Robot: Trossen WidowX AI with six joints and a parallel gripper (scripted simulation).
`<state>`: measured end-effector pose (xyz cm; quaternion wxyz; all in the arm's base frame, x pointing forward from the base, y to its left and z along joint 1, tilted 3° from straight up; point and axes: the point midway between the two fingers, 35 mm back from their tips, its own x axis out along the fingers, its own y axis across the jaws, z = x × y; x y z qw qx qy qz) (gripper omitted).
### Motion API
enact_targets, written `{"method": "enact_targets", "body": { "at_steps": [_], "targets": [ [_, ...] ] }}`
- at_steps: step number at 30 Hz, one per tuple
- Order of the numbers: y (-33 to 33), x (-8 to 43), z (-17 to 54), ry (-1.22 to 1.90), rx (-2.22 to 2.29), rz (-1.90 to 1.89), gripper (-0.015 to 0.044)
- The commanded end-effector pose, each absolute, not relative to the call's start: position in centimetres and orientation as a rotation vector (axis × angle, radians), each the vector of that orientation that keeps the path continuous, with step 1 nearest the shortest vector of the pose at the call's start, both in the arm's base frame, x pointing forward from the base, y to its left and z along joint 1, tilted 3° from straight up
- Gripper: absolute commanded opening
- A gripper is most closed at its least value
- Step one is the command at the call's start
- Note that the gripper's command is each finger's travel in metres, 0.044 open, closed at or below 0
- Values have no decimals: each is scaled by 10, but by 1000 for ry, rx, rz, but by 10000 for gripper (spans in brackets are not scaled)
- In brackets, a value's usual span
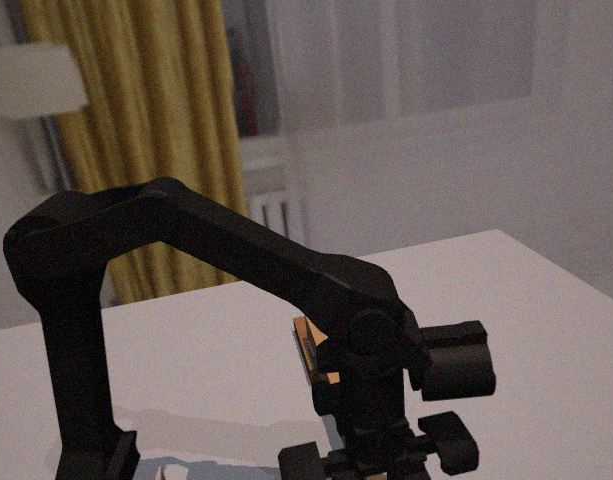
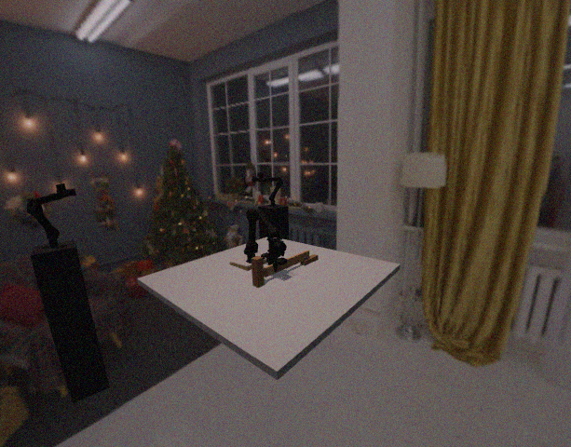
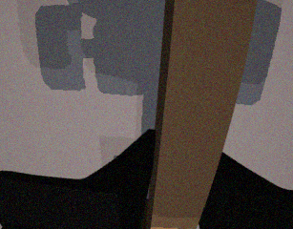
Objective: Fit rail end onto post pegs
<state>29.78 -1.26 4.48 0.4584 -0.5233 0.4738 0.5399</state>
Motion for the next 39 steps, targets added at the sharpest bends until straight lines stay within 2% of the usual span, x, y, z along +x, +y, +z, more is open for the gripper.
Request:
{"method": "enact_targets", "body": {
  "at_steps": [1,39],
  "targets": [
    [-14,300,47,1162,-1294,1325,0],
    [-26,302,47,1163,-1295,1324,0]
  ]
}}
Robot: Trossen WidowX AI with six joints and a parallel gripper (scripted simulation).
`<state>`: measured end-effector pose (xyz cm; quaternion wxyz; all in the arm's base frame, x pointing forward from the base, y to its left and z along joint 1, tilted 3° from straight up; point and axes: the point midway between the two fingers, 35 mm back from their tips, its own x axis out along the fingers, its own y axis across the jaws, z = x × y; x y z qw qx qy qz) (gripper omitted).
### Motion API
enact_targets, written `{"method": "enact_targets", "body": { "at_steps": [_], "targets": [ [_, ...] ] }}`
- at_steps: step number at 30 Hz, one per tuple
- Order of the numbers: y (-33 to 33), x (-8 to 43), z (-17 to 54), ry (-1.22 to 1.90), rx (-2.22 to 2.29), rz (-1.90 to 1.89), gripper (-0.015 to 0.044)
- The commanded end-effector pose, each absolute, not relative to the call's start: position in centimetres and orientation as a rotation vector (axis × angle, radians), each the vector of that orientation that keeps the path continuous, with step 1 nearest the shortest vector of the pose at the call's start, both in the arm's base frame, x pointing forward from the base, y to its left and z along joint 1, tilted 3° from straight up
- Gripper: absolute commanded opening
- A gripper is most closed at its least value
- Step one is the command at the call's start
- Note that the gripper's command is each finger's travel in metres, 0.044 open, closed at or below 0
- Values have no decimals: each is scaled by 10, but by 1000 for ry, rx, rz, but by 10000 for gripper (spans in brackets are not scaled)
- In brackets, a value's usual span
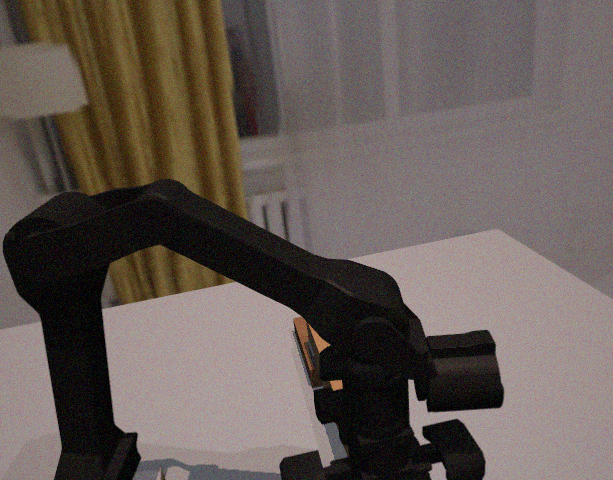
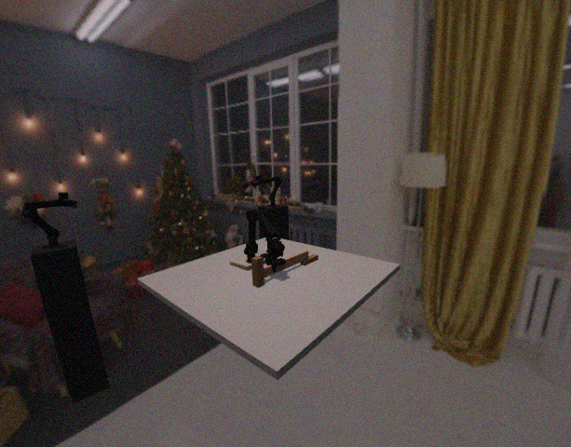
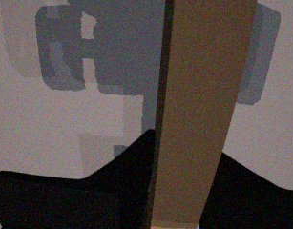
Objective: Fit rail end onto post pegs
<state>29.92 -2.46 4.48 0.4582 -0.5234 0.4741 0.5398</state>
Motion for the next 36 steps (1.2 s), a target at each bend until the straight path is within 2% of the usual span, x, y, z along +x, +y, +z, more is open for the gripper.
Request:
{"method": "enact_targets", "body": {
  "at_steps": [1,36],
  "targets": [
    [-27,302,47,1163,-1295,1324,0],
    [-36,303,47,1164,-1296,1324,0]
  ]
}}
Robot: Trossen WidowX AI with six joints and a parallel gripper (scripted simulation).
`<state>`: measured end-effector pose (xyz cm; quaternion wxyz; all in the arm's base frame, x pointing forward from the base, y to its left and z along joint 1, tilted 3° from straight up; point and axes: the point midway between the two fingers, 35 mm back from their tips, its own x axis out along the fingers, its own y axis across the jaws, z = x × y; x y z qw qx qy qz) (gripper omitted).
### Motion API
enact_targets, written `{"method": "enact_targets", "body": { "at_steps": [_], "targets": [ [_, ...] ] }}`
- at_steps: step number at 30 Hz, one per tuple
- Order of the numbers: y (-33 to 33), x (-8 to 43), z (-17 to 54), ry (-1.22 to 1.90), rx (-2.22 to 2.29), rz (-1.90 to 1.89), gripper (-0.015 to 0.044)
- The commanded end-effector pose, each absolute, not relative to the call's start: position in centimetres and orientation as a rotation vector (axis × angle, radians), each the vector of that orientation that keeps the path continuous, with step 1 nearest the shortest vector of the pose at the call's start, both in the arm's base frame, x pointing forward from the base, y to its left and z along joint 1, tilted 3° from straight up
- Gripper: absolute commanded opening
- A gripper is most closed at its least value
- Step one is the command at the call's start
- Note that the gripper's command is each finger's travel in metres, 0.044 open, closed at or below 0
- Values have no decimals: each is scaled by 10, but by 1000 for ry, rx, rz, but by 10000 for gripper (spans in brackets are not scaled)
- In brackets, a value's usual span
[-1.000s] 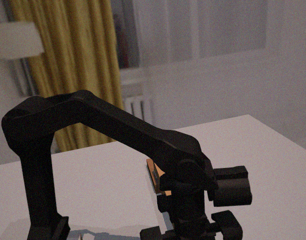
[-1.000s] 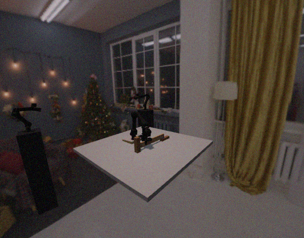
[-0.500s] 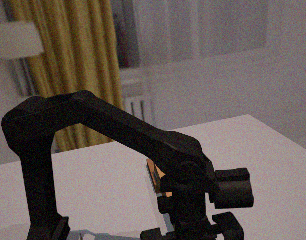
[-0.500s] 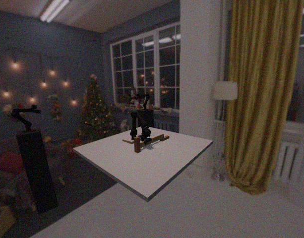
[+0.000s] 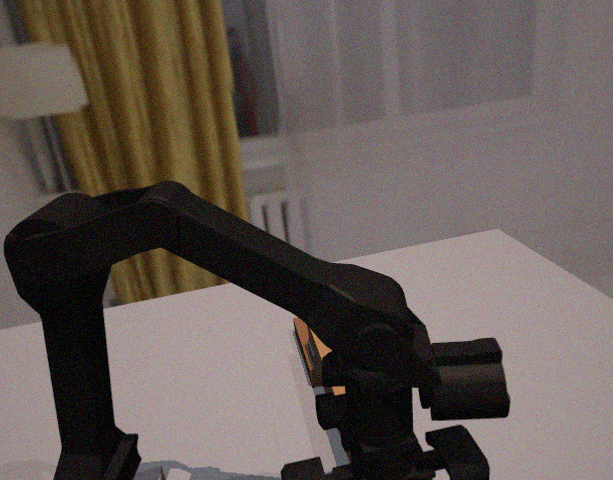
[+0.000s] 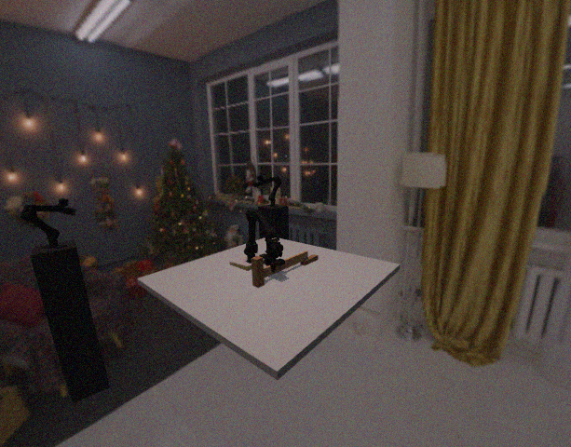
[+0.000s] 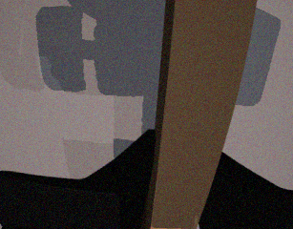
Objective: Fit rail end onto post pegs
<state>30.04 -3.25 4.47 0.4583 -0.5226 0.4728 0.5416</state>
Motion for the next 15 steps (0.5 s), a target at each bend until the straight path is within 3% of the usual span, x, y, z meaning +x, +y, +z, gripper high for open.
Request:
{"method": "enact_targets", "body": {
  "at_steps": [1,15],
  "targets": [
    [-36,303,47,1164,-1296,1324,0],
    [-32,303,48,1163,-1296,1324,0]
  ]
}}
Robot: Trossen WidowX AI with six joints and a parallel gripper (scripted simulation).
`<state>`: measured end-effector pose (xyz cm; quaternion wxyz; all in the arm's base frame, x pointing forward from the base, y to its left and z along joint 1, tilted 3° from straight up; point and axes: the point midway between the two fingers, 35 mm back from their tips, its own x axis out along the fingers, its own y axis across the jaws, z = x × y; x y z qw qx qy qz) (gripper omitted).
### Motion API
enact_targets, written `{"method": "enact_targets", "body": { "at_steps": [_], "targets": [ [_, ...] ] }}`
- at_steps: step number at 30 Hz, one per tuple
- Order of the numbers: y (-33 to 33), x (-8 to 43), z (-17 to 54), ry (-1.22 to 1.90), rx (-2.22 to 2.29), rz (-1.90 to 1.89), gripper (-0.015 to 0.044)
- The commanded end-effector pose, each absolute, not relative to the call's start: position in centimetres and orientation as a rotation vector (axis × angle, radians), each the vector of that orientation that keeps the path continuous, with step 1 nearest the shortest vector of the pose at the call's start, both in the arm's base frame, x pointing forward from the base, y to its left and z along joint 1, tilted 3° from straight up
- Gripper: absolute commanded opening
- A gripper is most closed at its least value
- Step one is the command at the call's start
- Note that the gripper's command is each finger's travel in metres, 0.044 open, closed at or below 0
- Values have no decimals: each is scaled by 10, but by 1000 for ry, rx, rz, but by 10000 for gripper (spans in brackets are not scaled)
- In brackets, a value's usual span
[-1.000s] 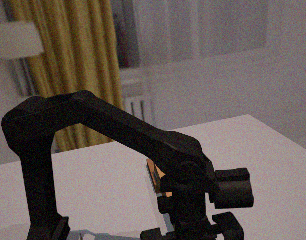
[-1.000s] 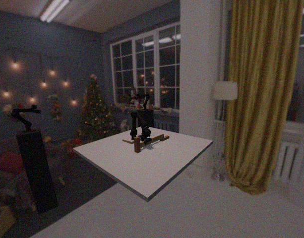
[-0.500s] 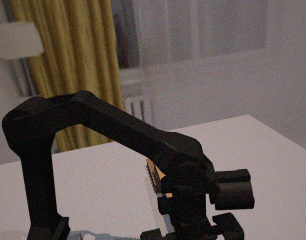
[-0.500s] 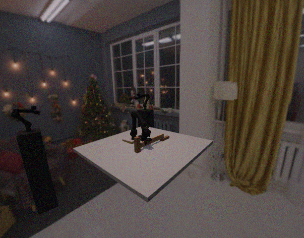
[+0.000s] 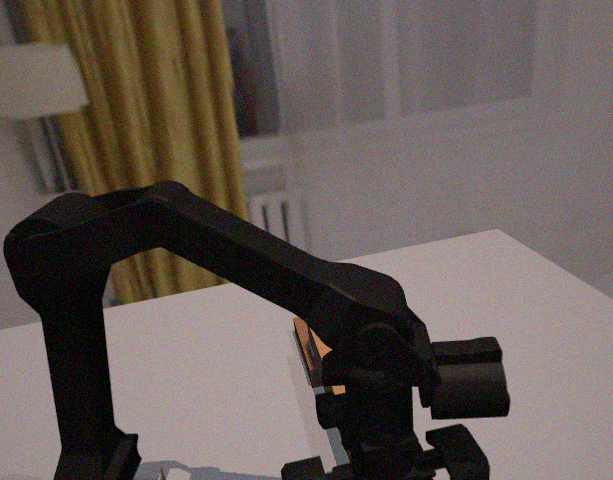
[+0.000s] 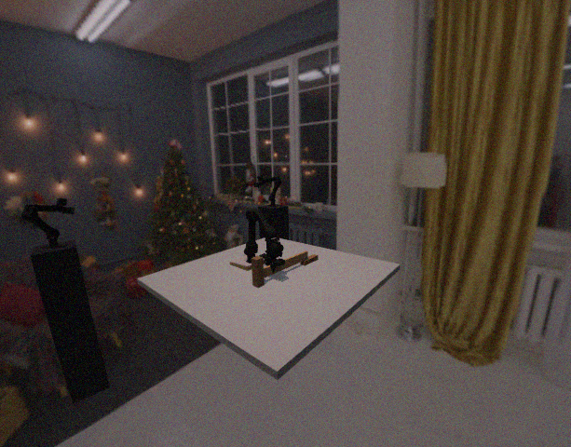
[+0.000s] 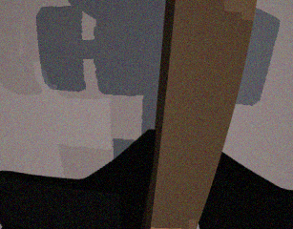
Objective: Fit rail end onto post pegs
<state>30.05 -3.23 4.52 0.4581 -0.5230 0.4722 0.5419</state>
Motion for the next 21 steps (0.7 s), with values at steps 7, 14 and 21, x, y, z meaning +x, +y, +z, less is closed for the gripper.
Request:
{"method": "enact_targets", "body": {
  "at_steps": [7,14,21],
  "targets": [
    [-30,302,48,1163,-1295,1324,0],
    [-29,302,47,1163,-1295,1324,0],
    [-29,301,46,1163,-1295,1324,0]
  ]
}}
